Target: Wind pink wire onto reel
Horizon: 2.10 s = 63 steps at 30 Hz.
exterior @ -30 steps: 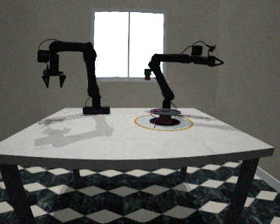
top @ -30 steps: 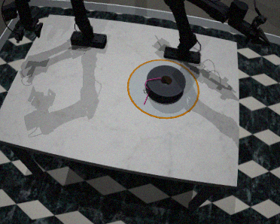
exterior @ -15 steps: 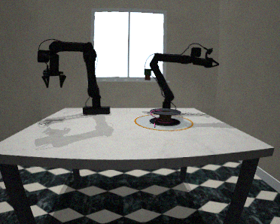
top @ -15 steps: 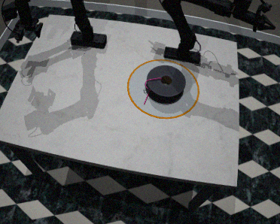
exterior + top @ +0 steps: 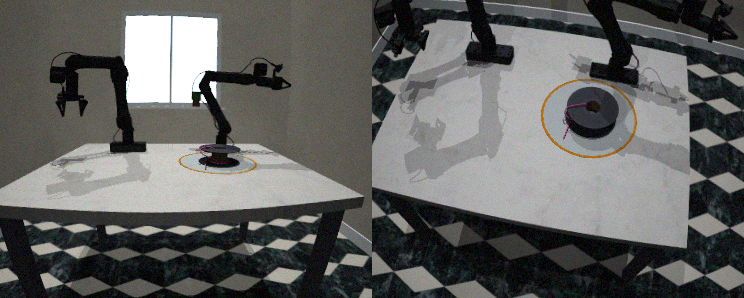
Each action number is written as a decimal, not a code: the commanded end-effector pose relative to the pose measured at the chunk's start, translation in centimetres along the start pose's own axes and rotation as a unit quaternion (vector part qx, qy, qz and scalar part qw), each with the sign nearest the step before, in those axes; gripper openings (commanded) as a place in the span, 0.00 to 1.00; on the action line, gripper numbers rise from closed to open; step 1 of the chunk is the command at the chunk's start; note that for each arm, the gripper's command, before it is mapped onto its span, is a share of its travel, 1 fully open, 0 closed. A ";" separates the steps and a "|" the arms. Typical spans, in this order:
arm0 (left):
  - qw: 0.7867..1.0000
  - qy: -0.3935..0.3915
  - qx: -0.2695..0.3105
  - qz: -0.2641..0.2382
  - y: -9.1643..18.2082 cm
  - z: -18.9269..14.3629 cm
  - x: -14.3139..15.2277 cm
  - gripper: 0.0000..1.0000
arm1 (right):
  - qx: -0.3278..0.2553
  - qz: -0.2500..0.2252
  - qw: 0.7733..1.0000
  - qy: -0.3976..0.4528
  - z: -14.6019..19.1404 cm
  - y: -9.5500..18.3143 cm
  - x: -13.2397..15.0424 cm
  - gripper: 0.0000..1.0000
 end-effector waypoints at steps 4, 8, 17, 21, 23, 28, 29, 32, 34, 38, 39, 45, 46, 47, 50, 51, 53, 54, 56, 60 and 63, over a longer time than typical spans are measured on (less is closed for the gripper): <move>1.000 0.005 0.000 -0.031 0.7 0.2 -1.5 0.00 | 0.018 -0.017 1.000 0.001 0.3 1.5 -0.1 1.00; 0.999 0.005 0.005 -0.031 0.8 0.0 -1.5 0.00 | 0.018 -0.017 1.000 0.001 0.3 1.5 -0.1 1.00; 0.995 0.002 0.094 -0.038 1.3 -5.2 -1.9 0.00 | 0.018 -0.017 1.000 0.001 0.3 1.5 -0.1 1.00; 0.984 -0.001 0.173 -0.044 2.5 -9.7 -2.2 0.00 | 0.018 -0.017 1.000 0.001 0.3 1.5 -0.1 1.00; 0.974 -0.002 0.221 -0.047 3.6 -12.3 -2.3 0.00 | 0.018 -0.017 1.000 0.001 0.3 1.5 -0.1 1.00; 0.953 -0.005 0.298 -0.052 6.0 -16.4 -2.5 0.00 | 0.018 -0.017 1.000 0.001 0.3 1.5 -0.1 1.00; 0.944 -0.005 0.324 -0.054 6.9 -17.7 -2.6 0.00 | 0.018 -0.017 1.000 0.001 0.3 1.5 -0.1 1.00; 0.913 -0.008 0.404 -0.059 10.4 -21.4 -2.6 0.00 | 0.018 -0.017 1.000 0.001 0.3 1.5 -0.1 1.00; 0.887 -0.010 0.457 -0.062 13.0 -23.5 -2.7 0.00 | 0.018 -0.017 1.000 0.001 0.3 1.5 -0.1 1.00; 0.831 -0.013 0.552 -0.067 18.6 -26.6 -2.6 0.00 | 0.018 -0.017 1.000 0.001 0.3 1.5 -0.1 1.00; 0.817 -0.014 0.573 -0.068 20.0 -27.2 -2.5 0.00 | 0.018 -0.017 1.000 0.001 0.3 1.5 -0.1 1.00; 0.760 -0.016 0.645 -0.072 25.2 -28.5 -2.3 0.00 | 0.018 -0.017 1.000 0.001 0.3 1.5 -0.1 1.00; 0.748 -0.017 0.660 -0.073 26.3 -28.7 -2.2 0.00 | 0.018 -0.017 1.000 0.001 0.3 1.5 -0.1 1.00; 0.735 -0.017 0.673 -0.073 27.3 -28.8 -2.2 0.00 | 0.018 -0.017 1.000 0.001 0.3 1.5 -0.1 1.00; 0.705 -0.018 0.705 -0.075 29.9 -28.9 -2.0 0.00 | 0.018 -0.017 1.000 0.001 0.3 1.5 -0.1 1.00; 0.697 -0.019 0.713 -0.075 30.6 -28.9 -2.0 0.00 | 0.018 -0.017 1.000 0.001 0.3 1.5 -0.1 1.00; 0.684 -0.019 0.726 -0.076 31.6 -28.9 -1.9 0.00 | 0.018 -0.017 1.000 0.001 0.3 1.5 -0.1 1.00; 0.679 -0.019 0.730 -0.076 32.0 -28.9 -1.9 0.00 | 0.018 -0.017 1.000 0.001 0.3 1.5 -0.1 1.00; 0.672 -0.020 0.736 -0.076 32.5 -28.8 -1.9 0.00 | 0.018 -0.017 1.000 0.001 0.3 1.5 -0.1 1.00; 0.669 -0.020 0.739 -0.076 32.8 -28.8 -1.8 0.00 | 0.018 -0.017 1.000 0.001 0.3 1.5 -0.1 1.00; 0.668 -0.020 0.740 -0.076 32.9 -28.8 -1.8 0.00 | 0.018 -0.017 1.000 0.001 0.3 1.5 -0.1 1.00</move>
Point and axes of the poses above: on each arm, the point where the finger pads meet when closed, its own y axis back along the fingers, its own z axis across the jaws, x = y × z, the point moved 9 cm from there along y, back along the fingers, and after that the axes turned 4 degrees about -y, right-handed, at the moved point
